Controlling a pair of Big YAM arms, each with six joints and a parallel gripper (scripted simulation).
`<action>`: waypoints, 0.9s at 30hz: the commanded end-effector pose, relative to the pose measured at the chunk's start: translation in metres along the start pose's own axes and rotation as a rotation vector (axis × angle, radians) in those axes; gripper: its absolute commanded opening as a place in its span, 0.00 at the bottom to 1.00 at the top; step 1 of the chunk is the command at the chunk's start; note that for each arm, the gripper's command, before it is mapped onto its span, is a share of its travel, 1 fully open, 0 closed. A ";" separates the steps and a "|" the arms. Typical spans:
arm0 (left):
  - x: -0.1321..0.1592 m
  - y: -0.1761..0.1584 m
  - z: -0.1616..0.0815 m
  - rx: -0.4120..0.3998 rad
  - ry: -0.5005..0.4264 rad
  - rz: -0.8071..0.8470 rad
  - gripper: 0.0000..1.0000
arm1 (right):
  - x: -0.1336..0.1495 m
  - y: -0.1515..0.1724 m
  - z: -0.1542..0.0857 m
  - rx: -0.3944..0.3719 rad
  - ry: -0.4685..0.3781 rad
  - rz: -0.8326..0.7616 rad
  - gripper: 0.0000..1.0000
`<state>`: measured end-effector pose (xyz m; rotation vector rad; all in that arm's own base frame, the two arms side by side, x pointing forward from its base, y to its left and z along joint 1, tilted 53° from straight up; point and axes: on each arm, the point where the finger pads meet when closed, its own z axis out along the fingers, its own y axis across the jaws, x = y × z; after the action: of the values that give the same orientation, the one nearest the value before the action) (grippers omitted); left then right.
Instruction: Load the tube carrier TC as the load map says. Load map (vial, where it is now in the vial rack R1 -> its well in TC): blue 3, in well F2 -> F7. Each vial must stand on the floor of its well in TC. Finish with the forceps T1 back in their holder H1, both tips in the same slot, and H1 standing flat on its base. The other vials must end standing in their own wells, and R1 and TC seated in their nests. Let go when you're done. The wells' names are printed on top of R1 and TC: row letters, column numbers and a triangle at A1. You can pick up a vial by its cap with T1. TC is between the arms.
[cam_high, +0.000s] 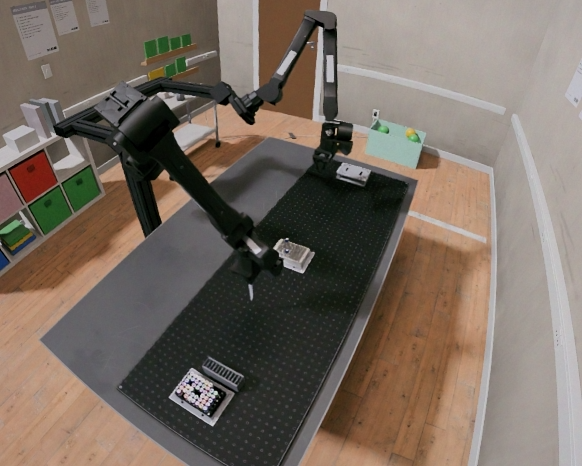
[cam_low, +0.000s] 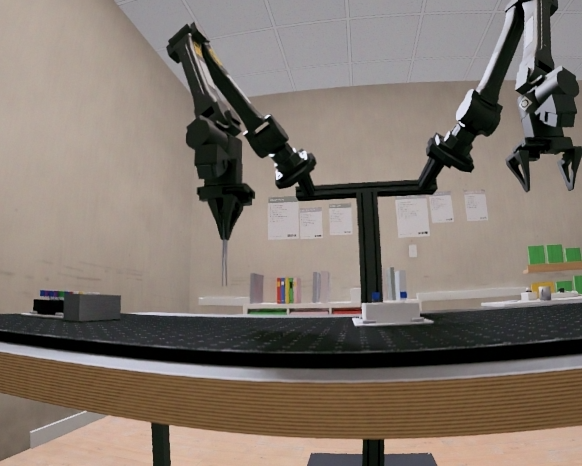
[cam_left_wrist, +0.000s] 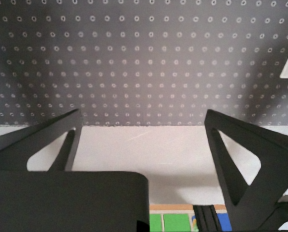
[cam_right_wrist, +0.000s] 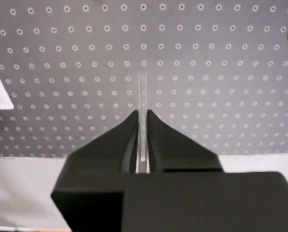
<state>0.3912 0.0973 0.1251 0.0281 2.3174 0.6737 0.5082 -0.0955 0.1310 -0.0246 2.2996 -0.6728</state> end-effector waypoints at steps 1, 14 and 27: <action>-0.004 0.001 -0.001 -0.003 -0.013 0.001 1.00 | 0.000 -0.010 0.002 0.004 0.010 -0.010 0.07; -0.004 0.001 -0.001 -0.003 -0.013 0.001 1.00 | -0.011 -0.036 -0.005 0.012 -0.014 0.000 0.07; -0.004 0.001 -0.001 -0.003 -0.013 0.001 1.00 | -0.009 -0.052 0.000 0.008 -0.001 -0.007 0.07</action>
<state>0.3912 0.0973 0.1251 0.0281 2.3174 0.6737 0.5039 -0.1283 0.1517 -0.0281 2.3030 -0.6712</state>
